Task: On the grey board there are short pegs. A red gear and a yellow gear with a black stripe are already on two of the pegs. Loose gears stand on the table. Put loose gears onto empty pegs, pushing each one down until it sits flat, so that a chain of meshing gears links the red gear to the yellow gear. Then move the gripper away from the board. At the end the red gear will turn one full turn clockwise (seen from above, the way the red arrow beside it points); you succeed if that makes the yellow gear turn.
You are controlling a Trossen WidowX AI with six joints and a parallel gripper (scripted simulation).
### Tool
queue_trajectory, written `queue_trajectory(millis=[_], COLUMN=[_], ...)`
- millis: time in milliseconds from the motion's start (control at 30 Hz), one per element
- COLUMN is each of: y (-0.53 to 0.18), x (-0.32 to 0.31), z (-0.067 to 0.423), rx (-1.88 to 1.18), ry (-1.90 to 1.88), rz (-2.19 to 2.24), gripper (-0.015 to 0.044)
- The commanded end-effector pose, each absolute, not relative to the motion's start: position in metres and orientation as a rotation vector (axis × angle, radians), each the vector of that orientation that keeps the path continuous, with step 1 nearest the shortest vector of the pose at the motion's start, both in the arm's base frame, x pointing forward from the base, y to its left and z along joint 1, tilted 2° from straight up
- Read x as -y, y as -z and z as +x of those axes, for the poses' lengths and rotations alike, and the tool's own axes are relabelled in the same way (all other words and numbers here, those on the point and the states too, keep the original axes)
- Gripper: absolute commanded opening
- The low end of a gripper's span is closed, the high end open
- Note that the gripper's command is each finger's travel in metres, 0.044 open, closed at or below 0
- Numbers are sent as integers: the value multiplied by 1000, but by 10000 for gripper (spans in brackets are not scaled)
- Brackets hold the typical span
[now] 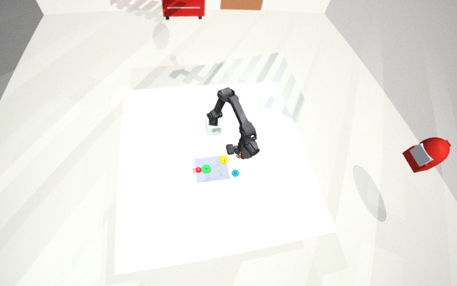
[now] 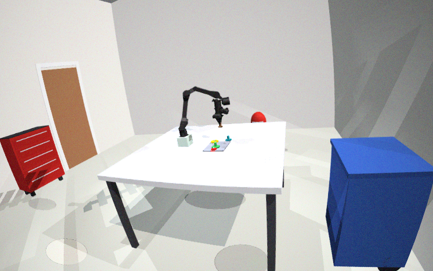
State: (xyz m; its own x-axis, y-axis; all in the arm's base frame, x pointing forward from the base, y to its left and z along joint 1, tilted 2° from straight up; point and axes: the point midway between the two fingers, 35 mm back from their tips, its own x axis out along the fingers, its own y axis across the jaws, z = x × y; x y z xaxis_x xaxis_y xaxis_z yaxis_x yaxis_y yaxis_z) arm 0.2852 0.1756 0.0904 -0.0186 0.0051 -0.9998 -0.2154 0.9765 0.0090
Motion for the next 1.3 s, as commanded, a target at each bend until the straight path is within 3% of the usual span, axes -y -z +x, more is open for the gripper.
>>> queue_trajectory(millis=[0,1267], y=[-106,-83], x=[-176,-105], z=[284,303], rx=[-1576,-1575], ry=[-177,-171], rz=[-155,-159], gripper=[0,0])
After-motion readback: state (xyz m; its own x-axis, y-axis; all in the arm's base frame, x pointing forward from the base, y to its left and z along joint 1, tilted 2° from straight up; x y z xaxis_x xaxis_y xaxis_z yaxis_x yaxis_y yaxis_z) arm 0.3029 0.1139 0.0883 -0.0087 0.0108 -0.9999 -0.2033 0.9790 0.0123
